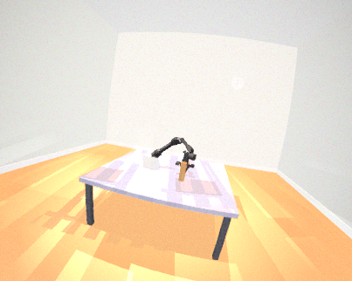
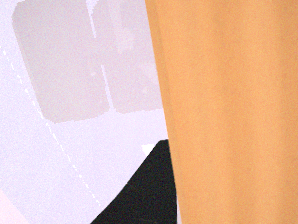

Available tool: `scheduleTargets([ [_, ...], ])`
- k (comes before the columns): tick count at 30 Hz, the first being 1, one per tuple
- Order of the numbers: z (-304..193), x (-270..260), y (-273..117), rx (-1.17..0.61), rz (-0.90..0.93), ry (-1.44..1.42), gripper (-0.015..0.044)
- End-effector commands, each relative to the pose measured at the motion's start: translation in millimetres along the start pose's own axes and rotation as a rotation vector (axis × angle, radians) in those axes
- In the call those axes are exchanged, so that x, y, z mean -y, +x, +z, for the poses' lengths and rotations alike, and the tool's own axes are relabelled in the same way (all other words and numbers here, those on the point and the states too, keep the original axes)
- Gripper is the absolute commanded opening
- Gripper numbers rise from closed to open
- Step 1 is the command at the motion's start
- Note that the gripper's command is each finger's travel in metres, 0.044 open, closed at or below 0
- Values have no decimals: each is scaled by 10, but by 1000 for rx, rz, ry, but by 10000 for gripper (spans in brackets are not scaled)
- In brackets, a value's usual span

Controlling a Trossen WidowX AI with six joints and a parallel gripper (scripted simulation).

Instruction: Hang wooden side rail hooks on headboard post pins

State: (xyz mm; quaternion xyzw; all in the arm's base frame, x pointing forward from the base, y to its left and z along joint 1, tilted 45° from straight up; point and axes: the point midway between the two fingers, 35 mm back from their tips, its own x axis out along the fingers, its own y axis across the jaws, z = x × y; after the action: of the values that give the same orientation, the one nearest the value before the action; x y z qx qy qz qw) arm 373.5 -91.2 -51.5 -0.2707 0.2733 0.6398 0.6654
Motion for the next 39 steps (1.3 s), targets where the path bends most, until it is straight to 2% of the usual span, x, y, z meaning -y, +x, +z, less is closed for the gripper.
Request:
scheduleTargets([
  [1,-29,-6,-38,-3,-7,0,0],
  [39,-69,-5,-30,-3,-7,0,0],
])
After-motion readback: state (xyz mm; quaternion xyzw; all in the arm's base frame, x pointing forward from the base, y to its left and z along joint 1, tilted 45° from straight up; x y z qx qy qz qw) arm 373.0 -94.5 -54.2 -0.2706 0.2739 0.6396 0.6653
